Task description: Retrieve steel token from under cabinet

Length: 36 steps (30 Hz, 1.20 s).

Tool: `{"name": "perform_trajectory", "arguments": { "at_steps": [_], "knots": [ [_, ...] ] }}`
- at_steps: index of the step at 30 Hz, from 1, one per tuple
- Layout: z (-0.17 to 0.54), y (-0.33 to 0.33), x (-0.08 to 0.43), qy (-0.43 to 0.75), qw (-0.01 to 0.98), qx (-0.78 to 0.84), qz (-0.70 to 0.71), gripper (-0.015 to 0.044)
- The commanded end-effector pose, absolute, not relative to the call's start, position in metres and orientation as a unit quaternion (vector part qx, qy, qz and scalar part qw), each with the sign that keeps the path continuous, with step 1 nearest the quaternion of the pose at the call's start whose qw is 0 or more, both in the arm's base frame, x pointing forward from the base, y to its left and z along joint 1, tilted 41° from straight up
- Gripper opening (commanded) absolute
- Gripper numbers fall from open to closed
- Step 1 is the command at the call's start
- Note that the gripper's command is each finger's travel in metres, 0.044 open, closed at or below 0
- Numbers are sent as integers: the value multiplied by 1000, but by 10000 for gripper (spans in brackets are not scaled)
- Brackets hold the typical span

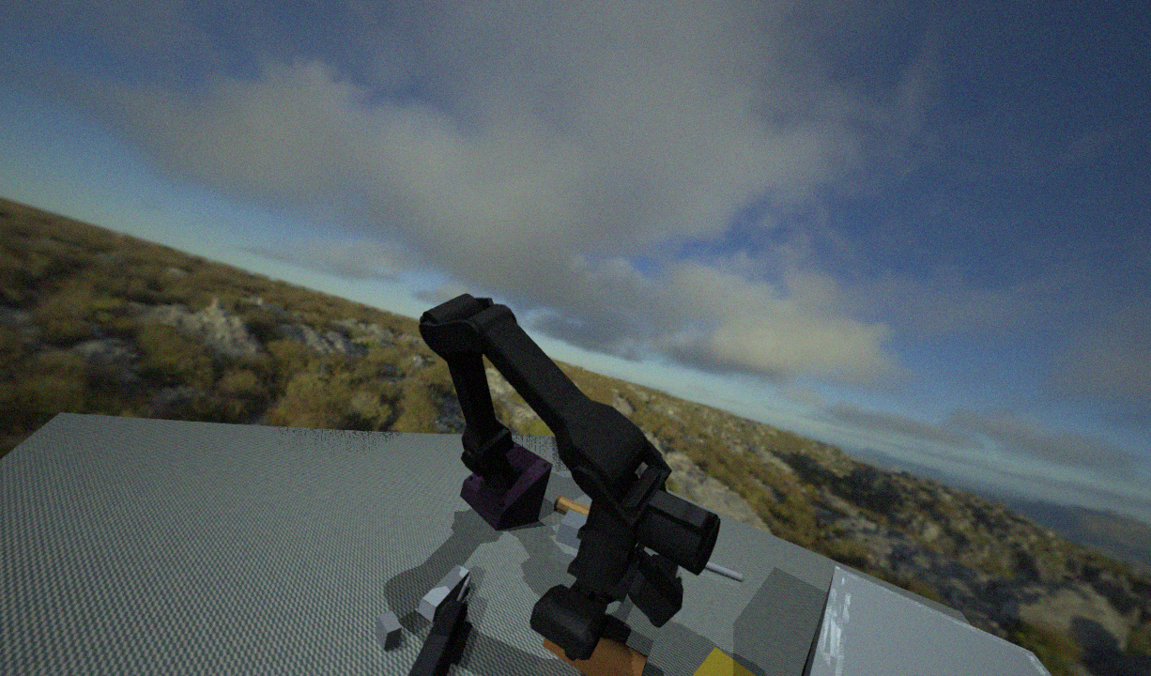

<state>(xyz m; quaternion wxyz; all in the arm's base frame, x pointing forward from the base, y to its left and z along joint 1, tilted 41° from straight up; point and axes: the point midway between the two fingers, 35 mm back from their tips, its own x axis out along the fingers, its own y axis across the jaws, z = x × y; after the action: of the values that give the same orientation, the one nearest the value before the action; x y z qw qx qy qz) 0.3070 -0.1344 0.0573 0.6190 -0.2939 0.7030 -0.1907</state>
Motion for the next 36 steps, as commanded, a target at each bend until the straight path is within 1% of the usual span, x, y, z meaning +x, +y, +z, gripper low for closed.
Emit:
{"name": "perform_trajectory", "arguments": {
  "at_steps": [1, 36],
  "knots": [
    [58, -136, 299, 705, 616, -296, -189, 0],
    [66, -141, 257, 706, 615, -296, -189, 0]
  ]
}}
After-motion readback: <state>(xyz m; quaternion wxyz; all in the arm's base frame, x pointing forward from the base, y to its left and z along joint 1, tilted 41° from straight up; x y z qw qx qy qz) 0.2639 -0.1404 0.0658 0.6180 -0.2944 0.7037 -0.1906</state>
